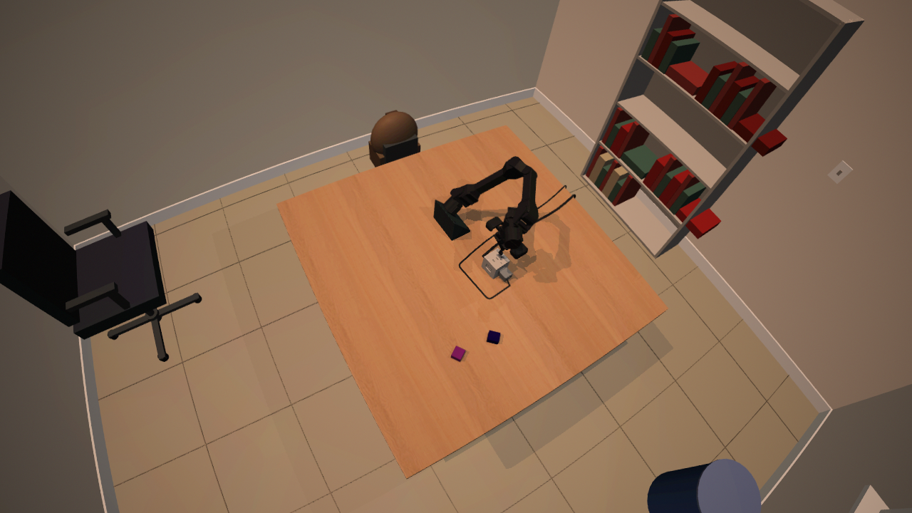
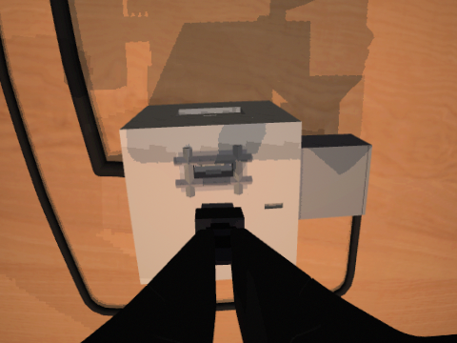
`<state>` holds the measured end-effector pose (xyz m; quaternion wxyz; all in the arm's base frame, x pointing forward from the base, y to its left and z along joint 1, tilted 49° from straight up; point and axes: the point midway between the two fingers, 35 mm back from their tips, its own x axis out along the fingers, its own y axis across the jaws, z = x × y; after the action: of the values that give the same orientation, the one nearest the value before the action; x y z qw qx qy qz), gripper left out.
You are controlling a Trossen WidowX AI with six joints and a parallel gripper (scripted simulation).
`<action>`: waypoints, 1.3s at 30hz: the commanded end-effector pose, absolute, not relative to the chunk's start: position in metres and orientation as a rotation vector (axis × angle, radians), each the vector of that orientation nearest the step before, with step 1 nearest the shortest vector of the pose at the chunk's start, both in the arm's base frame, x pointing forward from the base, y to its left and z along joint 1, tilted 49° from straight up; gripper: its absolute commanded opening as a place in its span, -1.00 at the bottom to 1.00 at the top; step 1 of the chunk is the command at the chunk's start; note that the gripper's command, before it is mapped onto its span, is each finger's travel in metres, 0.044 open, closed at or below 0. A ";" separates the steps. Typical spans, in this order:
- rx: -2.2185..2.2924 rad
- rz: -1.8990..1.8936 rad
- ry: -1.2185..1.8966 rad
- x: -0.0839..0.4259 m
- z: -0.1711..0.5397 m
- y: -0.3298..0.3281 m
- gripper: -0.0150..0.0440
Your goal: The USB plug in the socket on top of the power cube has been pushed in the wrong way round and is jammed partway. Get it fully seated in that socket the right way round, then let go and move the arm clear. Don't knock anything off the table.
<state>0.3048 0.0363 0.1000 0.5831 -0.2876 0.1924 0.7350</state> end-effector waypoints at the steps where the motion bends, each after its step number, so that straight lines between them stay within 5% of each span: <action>1: -0.670 1.718 0.441 0.305 0.100 0.037 -0.49; 39: -0.656 1.728 0.414 0.303 0.099 0.042 -0.49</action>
<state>0.3030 0.0412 0.0989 0.5836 -0.2818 0.1806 0.7399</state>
